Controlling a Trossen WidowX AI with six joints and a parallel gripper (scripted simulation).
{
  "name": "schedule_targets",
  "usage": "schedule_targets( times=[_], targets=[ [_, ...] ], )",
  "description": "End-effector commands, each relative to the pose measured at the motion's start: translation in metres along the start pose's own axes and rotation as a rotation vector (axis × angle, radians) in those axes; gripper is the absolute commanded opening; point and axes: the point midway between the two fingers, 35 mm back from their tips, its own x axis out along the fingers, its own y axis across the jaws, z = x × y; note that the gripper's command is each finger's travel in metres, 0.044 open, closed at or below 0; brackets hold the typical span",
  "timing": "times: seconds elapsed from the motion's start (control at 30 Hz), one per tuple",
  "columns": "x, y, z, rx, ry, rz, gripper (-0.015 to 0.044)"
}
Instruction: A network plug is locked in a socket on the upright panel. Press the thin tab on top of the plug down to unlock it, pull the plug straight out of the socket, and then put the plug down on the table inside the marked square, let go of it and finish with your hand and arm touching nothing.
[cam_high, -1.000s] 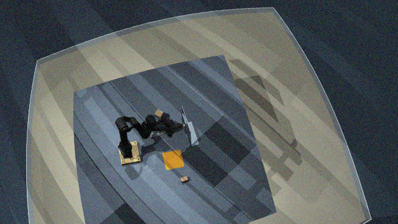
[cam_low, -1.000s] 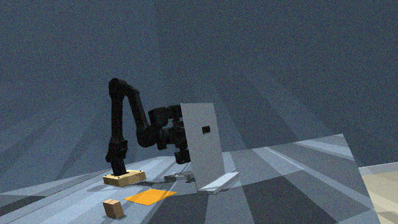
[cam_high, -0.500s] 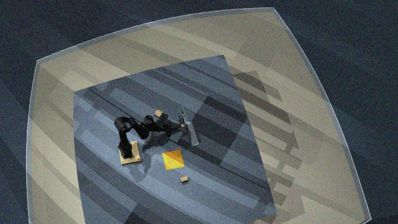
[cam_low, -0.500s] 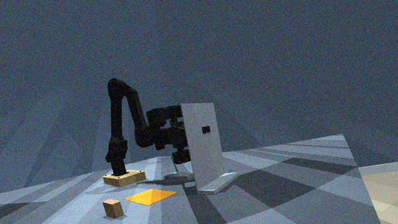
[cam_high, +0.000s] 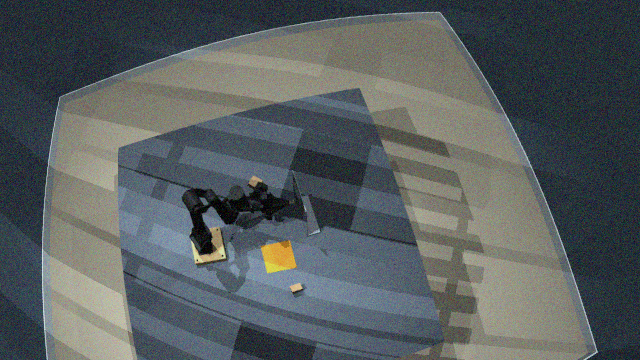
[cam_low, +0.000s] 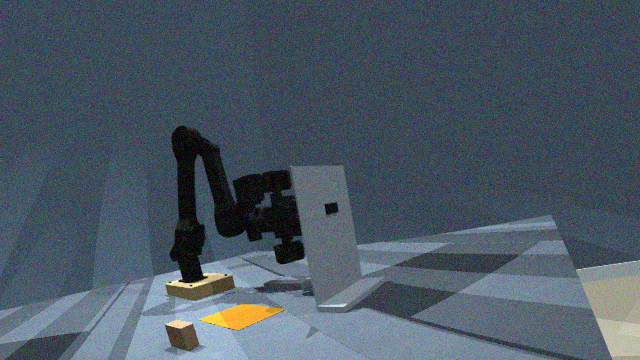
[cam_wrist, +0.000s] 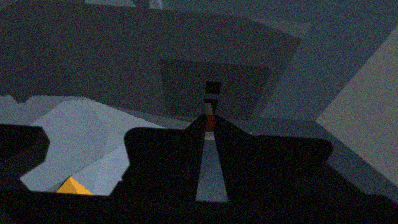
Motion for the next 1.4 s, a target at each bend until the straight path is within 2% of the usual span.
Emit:
schedule_targets(
  times=[0.0,1.37],
  targets=[
    [-0.003,0.001,-0.001,-0.003,0.003,0.002,0.0000],
    [-0.031,0.001,-0.006,-0.004,0.002,0.004,0.0000]
  ],
)
